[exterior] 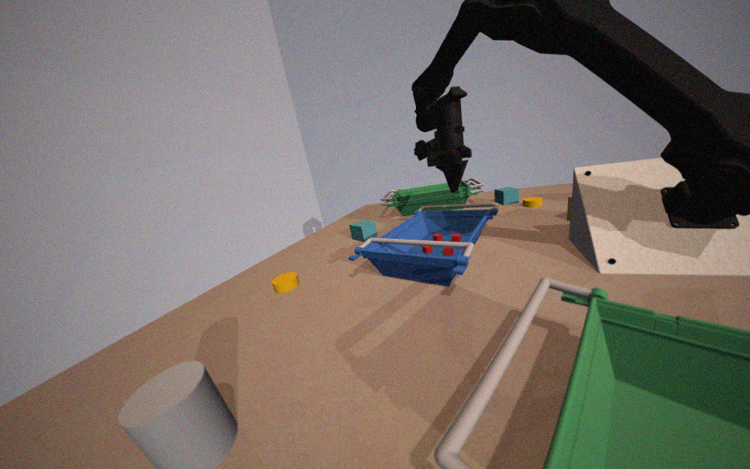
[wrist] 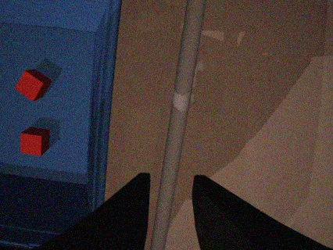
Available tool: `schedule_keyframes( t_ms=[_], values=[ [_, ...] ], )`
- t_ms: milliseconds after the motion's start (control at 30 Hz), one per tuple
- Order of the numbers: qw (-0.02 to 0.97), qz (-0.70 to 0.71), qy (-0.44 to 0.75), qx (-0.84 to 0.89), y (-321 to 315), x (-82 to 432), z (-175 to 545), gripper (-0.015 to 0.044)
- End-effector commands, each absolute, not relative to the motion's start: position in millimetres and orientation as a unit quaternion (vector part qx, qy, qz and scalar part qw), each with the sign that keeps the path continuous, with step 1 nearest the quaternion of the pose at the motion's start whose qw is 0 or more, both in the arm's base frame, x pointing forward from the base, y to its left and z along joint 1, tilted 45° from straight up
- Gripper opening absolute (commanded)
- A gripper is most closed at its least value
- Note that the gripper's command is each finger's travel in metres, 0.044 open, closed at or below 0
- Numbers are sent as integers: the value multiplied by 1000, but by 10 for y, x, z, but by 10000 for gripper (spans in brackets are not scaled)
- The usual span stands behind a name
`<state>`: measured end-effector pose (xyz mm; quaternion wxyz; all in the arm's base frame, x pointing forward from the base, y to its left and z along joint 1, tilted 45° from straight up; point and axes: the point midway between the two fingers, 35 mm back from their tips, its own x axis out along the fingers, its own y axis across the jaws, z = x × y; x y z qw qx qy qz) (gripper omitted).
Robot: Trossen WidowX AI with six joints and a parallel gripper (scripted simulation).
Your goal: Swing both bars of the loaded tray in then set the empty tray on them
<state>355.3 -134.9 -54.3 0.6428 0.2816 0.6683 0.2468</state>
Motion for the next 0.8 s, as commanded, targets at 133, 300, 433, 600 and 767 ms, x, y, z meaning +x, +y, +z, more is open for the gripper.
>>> schedule_keyframes(
  t_ms=[133, 300, 433, 600, 767],
  values=[
    [628, 225, 681, 302, -1353, 3530, -590, 86],
    [628, 225, 681, 302, -1288, 3535, -662, 86],
    [628, 225, 681, 302, -1177, 3537, -779, 86],
    [628, 225, 681, 303, -1032, 3528, -923, 86],
    [628, 226, 681, 303, -930, 3515, -1020, 86]
  ],
)
